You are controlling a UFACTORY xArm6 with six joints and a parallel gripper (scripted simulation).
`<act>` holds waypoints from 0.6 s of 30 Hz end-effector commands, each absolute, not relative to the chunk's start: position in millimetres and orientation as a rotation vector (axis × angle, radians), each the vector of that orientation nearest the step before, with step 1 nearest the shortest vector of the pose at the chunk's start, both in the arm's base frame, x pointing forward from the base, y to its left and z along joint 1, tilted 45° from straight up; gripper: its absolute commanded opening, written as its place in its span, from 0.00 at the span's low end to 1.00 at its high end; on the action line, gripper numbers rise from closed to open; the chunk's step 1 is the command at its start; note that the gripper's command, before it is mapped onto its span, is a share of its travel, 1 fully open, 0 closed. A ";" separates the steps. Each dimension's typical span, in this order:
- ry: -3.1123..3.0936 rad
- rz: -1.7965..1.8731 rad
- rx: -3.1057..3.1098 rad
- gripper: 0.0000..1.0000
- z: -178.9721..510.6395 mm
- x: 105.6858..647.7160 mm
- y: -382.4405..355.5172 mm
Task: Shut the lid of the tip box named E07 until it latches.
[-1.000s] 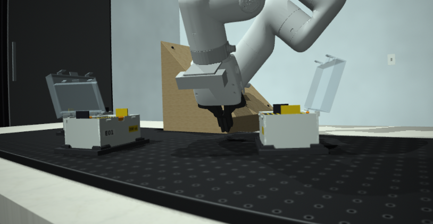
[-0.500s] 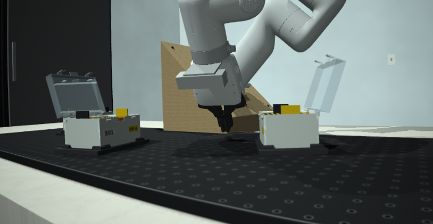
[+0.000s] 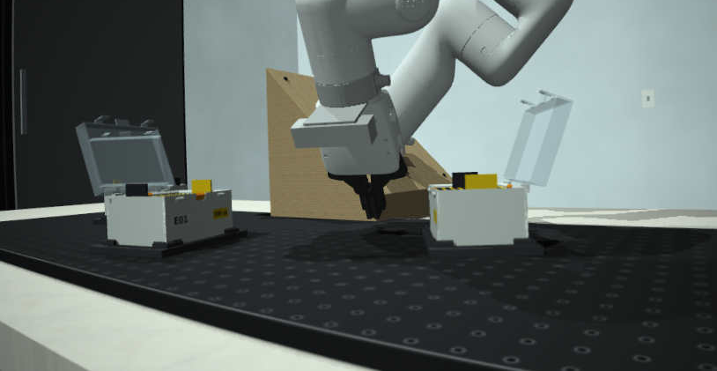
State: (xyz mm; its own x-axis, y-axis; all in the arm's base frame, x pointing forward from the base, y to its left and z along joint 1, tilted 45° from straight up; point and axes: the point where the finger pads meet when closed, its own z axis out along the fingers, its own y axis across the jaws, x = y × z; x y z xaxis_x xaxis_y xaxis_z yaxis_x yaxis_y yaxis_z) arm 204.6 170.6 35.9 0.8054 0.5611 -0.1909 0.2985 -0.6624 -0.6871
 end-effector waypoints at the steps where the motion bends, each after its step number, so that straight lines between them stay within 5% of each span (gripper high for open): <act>1: -0.631 0.513 -2.326 0.00 36.2 205.4 170.4; 18: -0.631 0.513 -2.326 0.00 64.2 207.0 142.0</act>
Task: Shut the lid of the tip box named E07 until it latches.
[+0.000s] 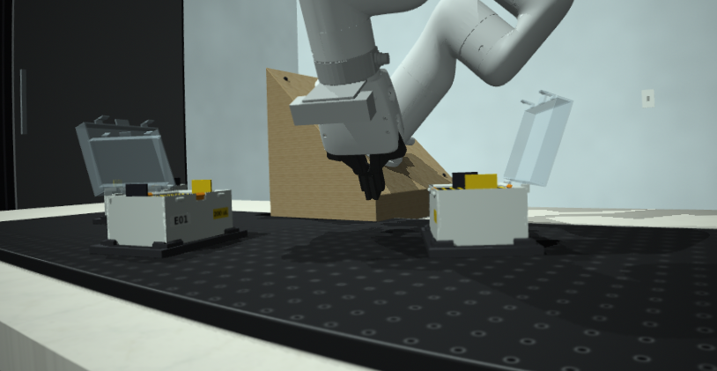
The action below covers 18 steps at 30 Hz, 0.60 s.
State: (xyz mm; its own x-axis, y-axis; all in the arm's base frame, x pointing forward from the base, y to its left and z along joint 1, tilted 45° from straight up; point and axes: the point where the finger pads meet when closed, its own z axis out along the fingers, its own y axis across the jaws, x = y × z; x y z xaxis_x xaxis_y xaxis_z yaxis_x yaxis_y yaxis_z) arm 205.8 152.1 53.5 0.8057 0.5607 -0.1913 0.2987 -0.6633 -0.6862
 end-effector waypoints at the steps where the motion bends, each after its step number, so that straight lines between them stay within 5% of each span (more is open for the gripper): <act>1: -0.631 0.513 -2.326 0.00 67.7 207.3 138.5; 18: -0.631 0.513 -2.327 0.00 120.5 210.3 85.0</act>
State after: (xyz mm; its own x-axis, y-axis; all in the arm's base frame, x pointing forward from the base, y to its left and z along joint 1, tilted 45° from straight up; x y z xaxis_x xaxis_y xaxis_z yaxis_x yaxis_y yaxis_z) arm 208.9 95.4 109.6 0.8055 0.5606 -0.1919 0.2982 -0.6634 -0.6863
